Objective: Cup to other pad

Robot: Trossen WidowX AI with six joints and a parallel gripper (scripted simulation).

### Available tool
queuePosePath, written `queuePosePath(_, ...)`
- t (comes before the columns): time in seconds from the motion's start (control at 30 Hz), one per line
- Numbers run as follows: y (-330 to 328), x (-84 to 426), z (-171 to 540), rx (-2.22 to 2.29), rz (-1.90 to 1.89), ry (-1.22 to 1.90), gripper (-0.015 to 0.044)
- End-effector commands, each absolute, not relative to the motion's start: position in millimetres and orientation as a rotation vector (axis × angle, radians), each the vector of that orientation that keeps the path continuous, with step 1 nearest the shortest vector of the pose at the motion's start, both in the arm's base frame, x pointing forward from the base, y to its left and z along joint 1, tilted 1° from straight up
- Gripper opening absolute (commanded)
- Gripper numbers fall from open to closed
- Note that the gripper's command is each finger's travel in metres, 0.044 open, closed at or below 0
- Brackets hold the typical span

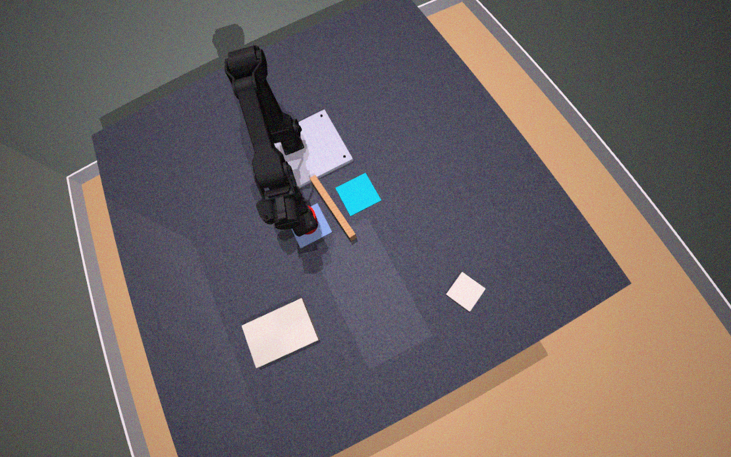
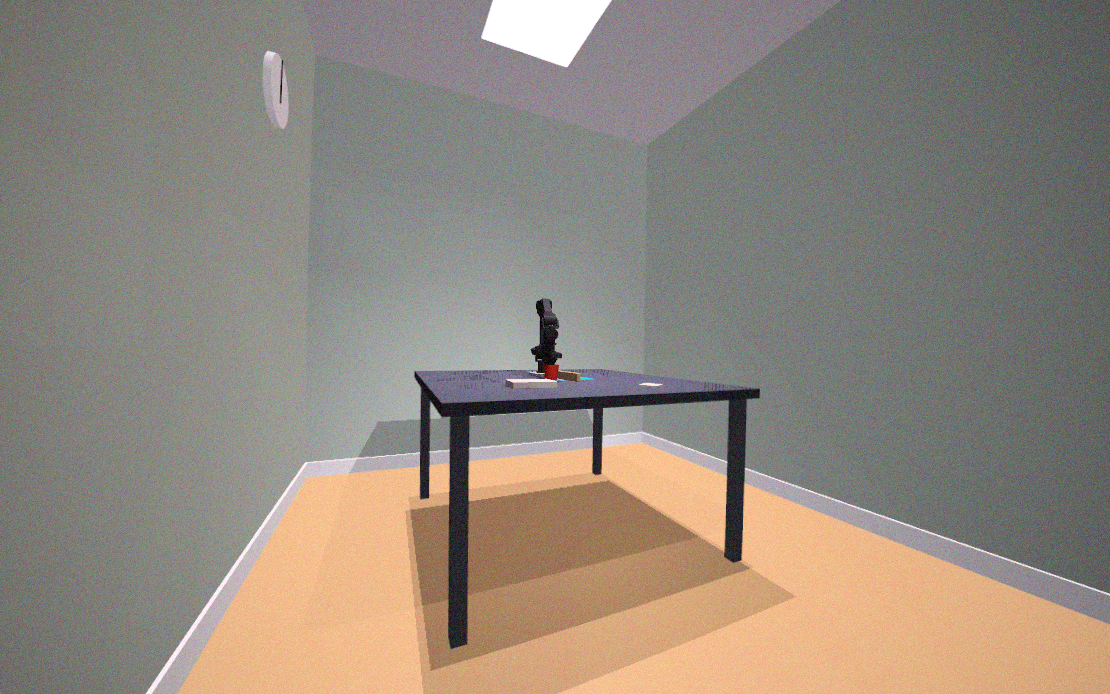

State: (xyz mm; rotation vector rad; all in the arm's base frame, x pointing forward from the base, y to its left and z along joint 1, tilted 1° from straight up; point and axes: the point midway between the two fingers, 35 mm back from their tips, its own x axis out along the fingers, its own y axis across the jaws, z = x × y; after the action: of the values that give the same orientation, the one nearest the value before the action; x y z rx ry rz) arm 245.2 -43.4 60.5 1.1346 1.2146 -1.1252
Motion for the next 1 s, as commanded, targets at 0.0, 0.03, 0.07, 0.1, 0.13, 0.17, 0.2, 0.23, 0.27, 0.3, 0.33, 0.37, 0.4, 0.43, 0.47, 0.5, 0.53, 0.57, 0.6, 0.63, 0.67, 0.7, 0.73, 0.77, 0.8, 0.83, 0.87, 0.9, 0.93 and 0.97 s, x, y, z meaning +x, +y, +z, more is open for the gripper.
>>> queuePosePath(0.0,-43.4,245.4,60.8,1.135,-1.124,1.214,0.0029)
queuePosePath(0.03,-43.4,245.4,60.8,1.135,-1.124,1.214,0.0023)
queuePosePath(0.07,-43.4,245.4,60.8,1.135,-1.124,1.214,0.0016)
queuePosePath(0.1,-43.4,245.4,60.8,1.135,-1.124,1.214,0.0009)
queuePosePath(0.13,-43.4,245.4,60.8,1.135,-1.124,1.214,0.0003)
queuePosePath(0.17,-43.4,245.4,60.8,1.135,-1.124,1.214,0.0)
queuePosePath(0.2,-43.4,245.4,60.8,1.135,-1.124,1.214,0.0)
queuePosePath(0.23,-43.4,245.4,60.8,1.135,-1.124,1.214,0.0)
queuePosePath(0.27,-43.4,245.4,60.8,1.135,-1.124,1.214,0.0)
queuePosePath(0.3,-43.4,245.5,61.3,1.135,-1.124,1.214,0.0)
queuePosePath(0.33,-43.4,245.6,62.2,1.135,-1.124,1.214,0.0)
queuePosePath(0.37,-43.5,245.7,63.6,1.135,-1.124,1.214,0.0)
queuePosePath(0.4,-43.5,245.9,65.5,1.135,-1.124,1.214,0.0)
queuePosePath(0.43,-43.5,246.1,67.8,1.136,-1.124,1.214,0.0)
queuePosePath(0.47,-43.5,246.3,70.4,1.136,-1.124,1.214,0.0)
queuePosePath(0.5,-43.5,246.5,73.4,1.136,-1.124,1.214,0.0)
queuePosePath(0.53,-43.5,246.6,76.5,1.136,-1.124,1.215,0.0)
queuePosePath(0.57,-43.5,246.7,79.6,1.136,-1.124,1.215,0.0)
queuePosePath(0.6,-43.5,246.7,82.7,1.136,-1.124,1.215,0.0)
queuePosePath(0.63,-43.4,246.7,85.8,1.137,-1.124,1.215,0.0)
queuePosePath(0.67,-43.4,246.6,88.9,1.137,-1.124,1.216,0.0)
queuePosePath(0.7,-43.4,246.6,91.8,1.137,-1.125,1.216,0.0)
queuePosePath(0.73,-43.4,246.5,94.7,1.137,-1.125,1.216,0.0)
queuePosePath(0.77,-43.3,246.4,97.6,1.137,-1.125,1.216,0.0)
queuePosePath(0.8,-43.3,246.4,100.5,1.137,-1.125,1.216,0.0)
queuePosePath(0.83,-43.3,246.3,103.4,1.137,-1.125,1.217,0.0)
queuePosePath(0.87,-43.3,246.1,106.3,1.138,-1.125,1.217,0.0)
queuePosePath(0.9,-43.3,246.0,109.2,1.138,-1.125,1.217,0.0)
queuePosePath(0.93,-43.3,245.8,112.1,1.138,-1.125,1.217,0.0)
queuePosePath(0.97,-43.3,245.6,115.1,1.138,-1.125,1.218,0.0)
